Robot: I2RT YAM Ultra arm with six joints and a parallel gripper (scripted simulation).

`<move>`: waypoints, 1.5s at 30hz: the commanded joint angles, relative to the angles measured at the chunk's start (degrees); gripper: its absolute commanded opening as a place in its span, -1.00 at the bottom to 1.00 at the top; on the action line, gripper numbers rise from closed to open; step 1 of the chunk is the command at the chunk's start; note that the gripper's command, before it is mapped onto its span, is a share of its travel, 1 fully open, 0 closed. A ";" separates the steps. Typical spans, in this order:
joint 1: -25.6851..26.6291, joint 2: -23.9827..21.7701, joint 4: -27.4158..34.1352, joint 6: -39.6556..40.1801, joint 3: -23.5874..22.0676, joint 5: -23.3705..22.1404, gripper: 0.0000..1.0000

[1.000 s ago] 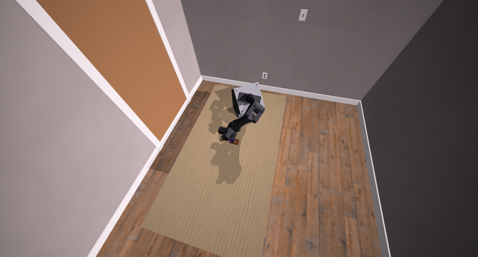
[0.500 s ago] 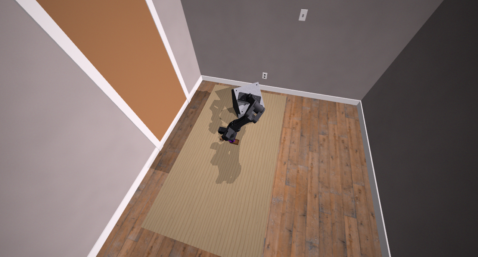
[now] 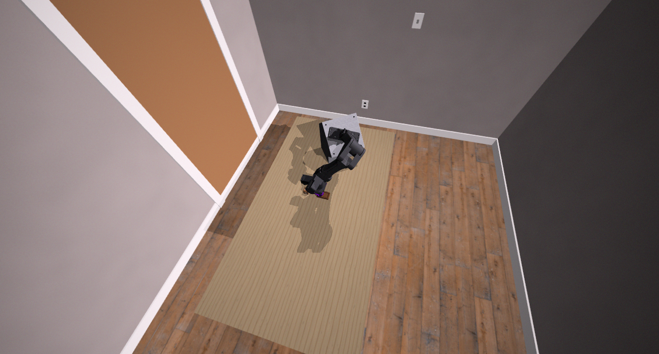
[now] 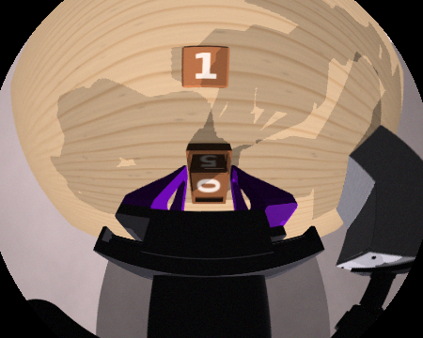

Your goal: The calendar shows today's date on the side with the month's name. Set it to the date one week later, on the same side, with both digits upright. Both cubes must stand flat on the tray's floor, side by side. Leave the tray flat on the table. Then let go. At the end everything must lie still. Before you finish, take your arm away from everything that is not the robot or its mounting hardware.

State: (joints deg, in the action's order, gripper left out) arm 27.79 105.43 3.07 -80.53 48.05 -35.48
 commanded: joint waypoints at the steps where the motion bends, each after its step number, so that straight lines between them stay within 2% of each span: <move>1: 0.40 -0.58 0.29 0.10 0.13 0.46 -0.07; 8: 2.27 -3.70 4.35 2.11 -0.09 -0.44 -0.07; 17: 8.07 -11.59 17.22 8.63 0.95 -3.03 -0.07; 19: 8.07 -11.59 17.22 8.63 0.95 -3.03 -0.07; 25: 10.57 -14.20 22.79 11.60 2.05 -4.03 -0.07; 30: 10.97 -14.57 23.66 12.07 2.25 -4.18 -0.07; 31: 10.97 -14.57 23.66 12.07 2.25 -4.18 1.00; 45: 10.97 -14.57 23.66 12.07 2.25 -4.18 1.00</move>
State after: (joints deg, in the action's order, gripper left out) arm 37.91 91.44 26.70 -68.58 50.09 -39.70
